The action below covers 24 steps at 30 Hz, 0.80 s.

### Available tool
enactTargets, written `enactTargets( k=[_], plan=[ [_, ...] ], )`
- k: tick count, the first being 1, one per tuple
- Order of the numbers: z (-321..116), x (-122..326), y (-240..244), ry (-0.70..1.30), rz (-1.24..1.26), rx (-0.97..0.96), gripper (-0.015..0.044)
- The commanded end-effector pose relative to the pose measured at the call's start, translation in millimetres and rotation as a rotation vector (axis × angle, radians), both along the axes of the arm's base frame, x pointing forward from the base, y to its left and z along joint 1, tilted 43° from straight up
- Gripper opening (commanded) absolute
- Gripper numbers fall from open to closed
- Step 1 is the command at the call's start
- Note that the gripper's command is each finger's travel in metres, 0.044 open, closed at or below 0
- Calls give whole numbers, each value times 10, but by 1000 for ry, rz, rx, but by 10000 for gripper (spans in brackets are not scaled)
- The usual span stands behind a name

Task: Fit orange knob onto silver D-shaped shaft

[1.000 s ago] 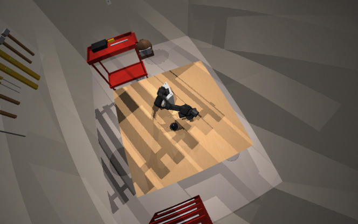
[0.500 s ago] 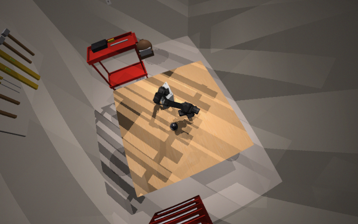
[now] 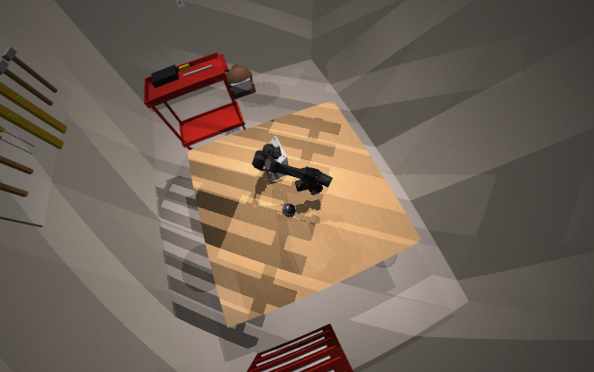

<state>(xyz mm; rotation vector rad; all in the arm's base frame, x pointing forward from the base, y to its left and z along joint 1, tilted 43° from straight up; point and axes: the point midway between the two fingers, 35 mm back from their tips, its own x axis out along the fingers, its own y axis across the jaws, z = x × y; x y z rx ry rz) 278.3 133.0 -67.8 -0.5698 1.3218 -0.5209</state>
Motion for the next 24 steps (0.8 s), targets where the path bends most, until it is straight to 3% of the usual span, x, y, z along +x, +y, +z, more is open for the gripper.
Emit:
enactTargets(
  k=[1, 24],
  plan=[
    [48, 55, -61, 0, -1, 7, 0],
    [339, 350, -615, -7, -19, 19, 0]
  ],
)
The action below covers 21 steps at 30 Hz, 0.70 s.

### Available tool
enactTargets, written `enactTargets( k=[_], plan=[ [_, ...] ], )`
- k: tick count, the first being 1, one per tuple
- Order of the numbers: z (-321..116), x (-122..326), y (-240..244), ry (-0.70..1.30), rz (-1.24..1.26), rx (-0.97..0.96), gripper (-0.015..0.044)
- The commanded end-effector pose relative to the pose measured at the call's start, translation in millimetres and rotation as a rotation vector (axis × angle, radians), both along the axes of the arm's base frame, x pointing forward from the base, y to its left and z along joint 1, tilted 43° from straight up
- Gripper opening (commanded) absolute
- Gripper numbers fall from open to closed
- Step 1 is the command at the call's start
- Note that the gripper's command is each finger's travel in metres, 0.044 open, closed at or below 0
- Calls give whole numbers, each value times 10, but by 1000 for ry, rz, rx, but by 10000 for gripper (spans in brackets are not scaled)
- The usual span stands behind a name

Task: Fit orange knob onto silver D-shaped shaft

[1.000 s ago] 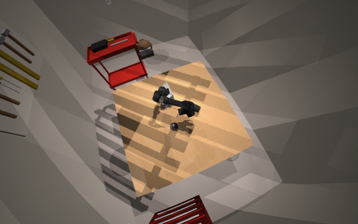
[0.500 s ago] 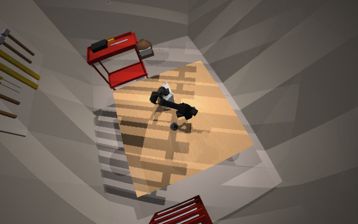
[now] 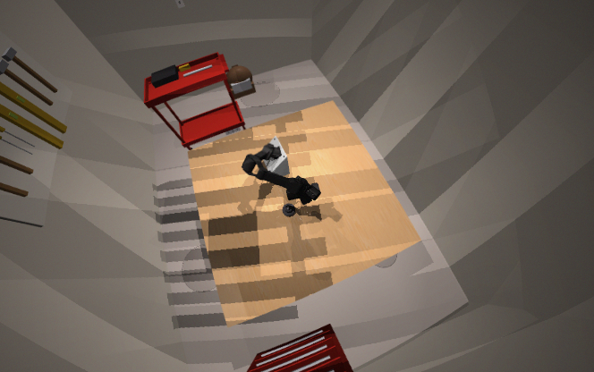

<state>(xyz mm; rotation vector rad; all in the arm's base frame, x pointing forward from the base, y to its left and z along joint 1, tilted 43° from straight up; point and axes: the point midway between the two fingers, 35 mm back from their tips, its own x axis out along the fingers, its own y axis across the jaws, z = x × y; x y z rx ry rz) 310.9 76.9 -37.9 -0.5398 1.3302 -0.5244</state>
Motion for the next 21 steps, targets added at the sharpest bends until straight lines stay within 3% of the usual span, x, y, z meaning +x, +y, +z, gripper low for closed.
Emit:
enactTargets(
  k=[1, 21],
  plan=[
    [52, 33, -77, -5, 1, -1, 0],
    [314, 211, -607, -3, 14, -11, 0]
  ],
)
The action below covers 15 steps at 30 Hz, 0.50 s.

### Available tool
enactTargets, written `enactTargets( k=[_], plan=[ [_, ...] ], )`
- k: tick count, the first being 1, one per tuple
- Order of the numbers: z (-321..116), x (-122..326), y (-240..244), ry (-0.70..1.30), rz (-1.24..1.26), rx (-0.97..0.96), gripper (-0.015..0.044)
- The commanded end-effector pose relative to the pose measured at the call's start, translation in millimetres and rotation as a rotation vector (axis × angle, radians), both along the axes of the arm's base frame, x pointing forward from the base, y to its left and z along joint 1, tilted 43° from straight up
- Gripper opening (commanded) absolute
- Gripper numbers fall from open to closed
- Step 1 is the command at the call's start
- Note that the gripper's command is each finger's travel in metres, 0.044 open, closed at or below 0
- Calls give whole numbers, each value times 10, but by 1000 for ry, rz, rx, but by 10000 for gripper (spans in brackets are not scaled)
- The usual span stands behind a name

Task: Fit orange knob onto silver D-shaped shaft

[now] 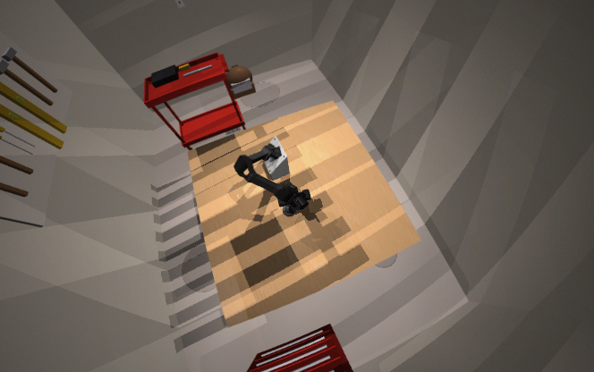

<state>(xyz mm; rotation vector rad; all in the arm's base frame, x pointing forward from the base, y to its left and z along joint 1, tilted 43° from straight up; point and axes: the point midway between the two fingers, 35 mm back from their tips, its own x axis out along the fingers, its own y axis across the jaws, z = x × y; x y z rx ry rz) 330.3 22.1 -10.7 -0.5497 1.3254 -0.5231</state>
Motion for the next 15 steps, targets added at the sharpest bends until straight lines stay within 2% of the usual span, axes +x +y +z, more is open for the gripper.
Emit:
enactTargets(
  k=[1, 15],
  plan=[
    [56, 23, -87, -2, 7, -5, 0],
    [228, 70, -444, -1, 11, -26, 0]
  ],
)
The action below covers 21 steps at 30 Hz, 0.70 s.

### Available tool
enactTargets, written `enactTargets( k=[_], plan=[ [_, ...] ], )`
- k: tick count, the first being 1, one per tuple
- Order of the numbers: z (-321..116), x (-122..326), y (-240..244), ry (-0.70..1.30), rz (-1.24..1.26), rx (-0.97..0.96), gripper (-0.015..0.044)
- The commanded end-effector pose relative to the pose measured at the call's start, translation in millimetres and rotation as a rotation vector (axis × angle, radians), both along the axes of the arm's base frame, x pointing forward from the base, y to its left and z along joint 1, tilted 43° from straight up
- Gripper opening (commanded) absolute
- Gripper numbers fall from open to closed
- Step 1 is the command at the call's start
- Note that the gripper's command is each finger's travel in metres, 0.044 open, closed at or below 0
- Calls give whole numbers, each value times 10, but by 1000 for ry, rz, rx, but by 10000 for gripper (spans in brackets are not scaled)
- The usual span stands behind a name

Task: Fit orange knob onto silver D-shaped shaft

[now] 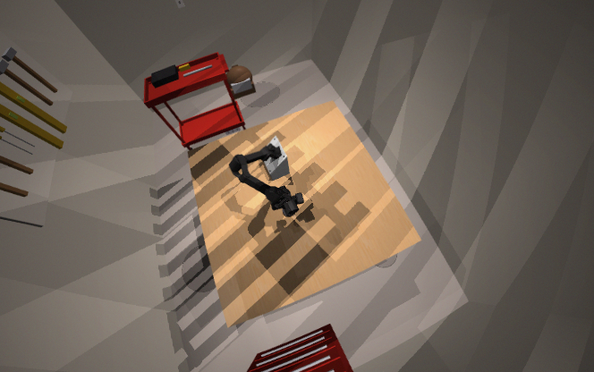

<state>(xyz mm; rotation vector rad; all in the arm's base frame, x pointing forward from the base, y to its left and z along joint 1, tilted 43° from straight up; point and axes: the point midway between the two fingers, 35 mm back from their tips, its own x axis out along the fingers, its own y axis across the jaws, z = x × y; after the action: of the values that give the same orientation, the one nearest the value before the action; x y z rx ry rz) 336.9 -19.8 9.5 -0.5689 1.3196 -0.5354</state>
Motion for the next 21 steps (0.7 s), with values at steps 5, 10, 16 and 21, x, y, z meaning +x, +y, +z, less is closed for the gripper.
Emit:
enactTargets(
  k=[5, 10, 16, 21],
  plan=[
    [27, 6, -27, -48, -45, 8, 0],
    [35, 17, -34, -147, -155, 34, 0],
    [34, 18, -32, -266, -289, 65, 0],
    [27, 8, -27, -367, -401, 92, 0]
  ],
)
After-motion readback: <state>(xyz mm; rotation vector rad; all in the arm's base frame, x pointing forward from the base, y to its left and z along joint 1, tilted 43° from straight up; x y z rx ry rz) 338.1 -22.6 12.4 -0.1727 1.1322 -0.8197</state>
